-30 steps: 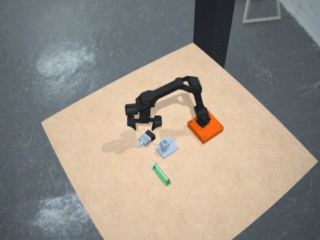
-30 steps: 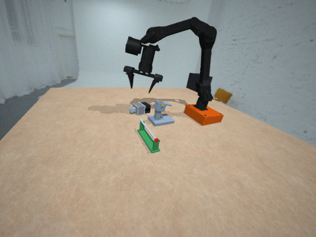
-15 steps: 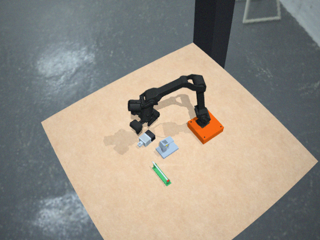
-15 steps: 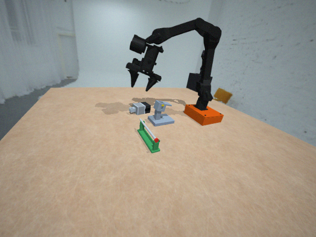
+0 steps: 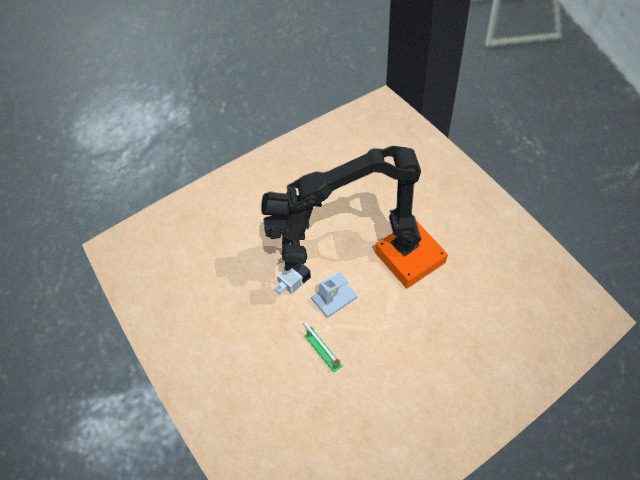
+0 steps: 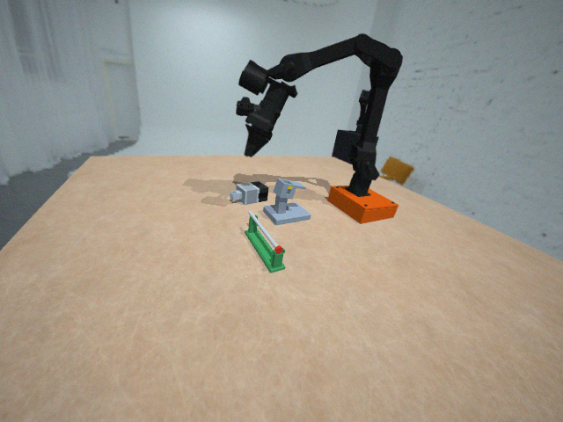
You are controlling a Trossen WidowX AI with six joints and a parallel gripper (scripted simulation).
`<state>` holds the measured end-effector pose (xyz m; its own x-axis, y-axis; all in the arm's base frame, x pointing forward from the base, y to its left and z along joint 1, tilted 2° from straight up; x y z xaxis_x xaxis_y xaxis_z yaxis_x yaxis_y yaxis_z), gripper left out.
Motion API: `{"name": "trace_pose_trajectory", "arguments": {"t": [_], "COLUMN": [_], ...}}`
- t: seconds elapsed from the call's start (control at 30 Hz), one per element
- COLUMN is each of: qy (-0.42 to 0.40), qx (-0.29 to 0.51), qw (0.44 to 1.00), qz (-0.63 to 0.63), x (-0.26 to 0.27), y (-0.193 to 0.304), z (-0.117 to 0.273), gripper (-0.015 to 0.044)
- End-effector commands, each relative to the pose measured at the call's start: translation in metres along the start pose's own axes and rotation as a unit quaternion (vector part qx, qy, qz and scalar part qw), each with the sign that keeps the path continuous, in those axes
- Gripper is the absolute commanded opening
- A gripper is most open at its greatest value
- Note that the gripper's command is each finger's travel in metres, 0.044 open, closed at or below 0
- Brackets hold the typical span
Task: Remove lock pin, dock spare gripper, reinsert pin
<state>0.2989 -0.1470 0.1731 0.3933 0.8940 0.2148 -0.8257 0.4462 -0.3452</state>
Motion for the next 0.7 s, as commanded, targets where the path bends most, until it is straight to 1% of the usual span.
{"name": "trace_pose_trajectory", "arguments": {"t": [0.0, 0.53, 0.67], "qy": [-0.020, -0.020, -0.020], "qx": [-0.045, -0.045, -0.045], "qw": [0.939, 0.939, 0.939], "qz": [0.340, 0.340, 0.340], "x": [-0.003, -0.003, -0.005], "y": [0.012, 0.012, 0.015], "z": [0.001, 0.001, -0.009], "gripper": [0.0440, 0.0440, 0.0440]}}
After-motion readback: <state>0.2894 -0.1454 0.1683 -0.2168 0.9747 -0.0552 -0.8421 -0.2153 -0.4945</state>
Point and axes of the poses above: the point midway between the two fingers, 35 mm back from their tips, its own z axis back along the fingers, its own x axis across the jaws, y = z × x, the point moved 7 cm from there along z, back along the fingers, and after that the axes turned 7 degrees about z, right-handed, at the moved point
